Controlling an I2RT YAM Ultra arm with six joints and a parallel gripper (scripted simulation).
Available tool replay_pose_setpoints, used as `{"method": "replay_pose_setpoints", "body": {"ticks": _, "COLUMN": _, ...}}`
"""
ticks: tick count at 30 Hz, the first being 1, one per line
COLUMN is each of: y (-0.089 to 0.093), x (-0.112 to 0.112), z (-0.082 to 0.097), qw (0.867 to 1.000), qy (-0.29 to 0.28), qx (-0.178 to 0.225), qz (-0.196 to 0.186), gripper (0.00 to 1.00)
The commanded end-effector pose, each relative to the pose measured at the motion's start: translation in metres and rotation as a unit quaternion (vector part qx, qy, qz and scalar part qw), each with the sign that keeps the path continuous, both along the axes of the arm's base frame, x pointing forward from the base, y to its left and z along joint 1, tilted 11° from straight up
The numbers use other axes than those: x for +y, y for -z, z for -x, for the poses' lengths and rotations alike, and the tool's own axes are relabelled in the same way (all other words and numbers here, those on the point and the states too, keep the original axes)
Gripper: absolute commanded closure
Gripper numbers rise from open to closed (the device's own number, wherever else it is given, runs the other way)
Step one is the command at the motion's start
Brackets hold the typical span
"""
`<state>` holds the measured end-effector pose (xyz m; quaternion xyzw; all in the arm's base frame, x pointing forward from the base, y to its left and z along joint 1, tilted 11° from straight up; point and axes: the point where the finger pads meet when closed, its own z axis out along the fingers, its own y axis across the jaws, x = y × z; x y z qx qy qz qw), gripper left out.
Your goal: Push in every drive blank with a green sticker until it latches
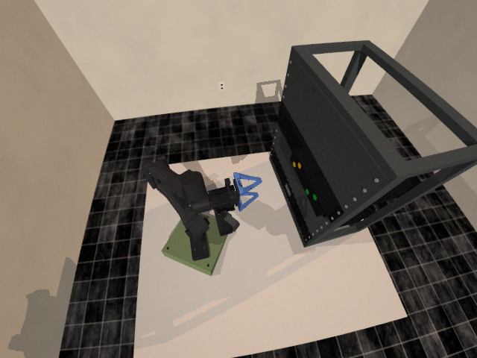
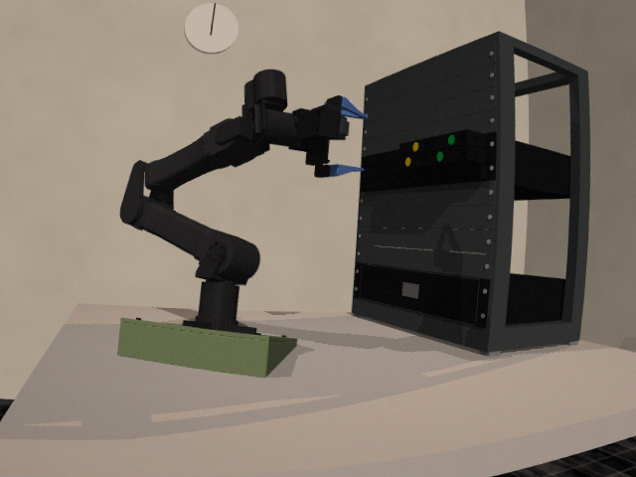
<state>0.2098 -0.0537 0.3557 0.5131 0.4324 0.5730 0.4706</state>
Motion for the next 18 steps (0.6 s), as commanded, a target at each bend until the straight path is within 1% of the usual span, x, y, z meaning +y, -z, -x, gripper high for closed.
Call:
{"method": "replay_pose_setpoints", "body": {"ticks": 1, "y": -0.011, "x": -0.003, "z": -0.005, "qw": 1.0, "qy": 0.023, "qx": 0.0, "qz": 0.011, "gripper": 0.0}}
{"method": "replay_pose_setpoints", "body": {"ticks": 4, "y": -0.011, "x": -0.002, "z": -0.006, "qw": 1.0, "qy": 0.023, "qx": 0.0, "qz": 0.011, "gripper": 0.0}}
{"method": "replay_pose_setpoints", "body": {"ticks": 5, "y": -0.015, "x": 0.003, "z": -0.004, "qw": 1.0, "qy": 0.023, "qx": -0.007, "qz": 0.019, "gripper": 0.0}}
{"method": "replay_pose_setpoints", "body": {"ticks": 7, "y": -0.012, "x": 0.0, "z": -0.01, "qw": 1.0, "qy": 0.023, "qx": 0.0, "qz": 0.011, "gripper": 0.0}}
{"method": "replay_pose_setpoints", "body": {"ticks": 18, "y": -0.016, "x": 0.013, "z": -0.028, "qw": 1.0, "qy": 0.023, "qx": 0.001, "qz": 0.012, "gripper": 0.0}}
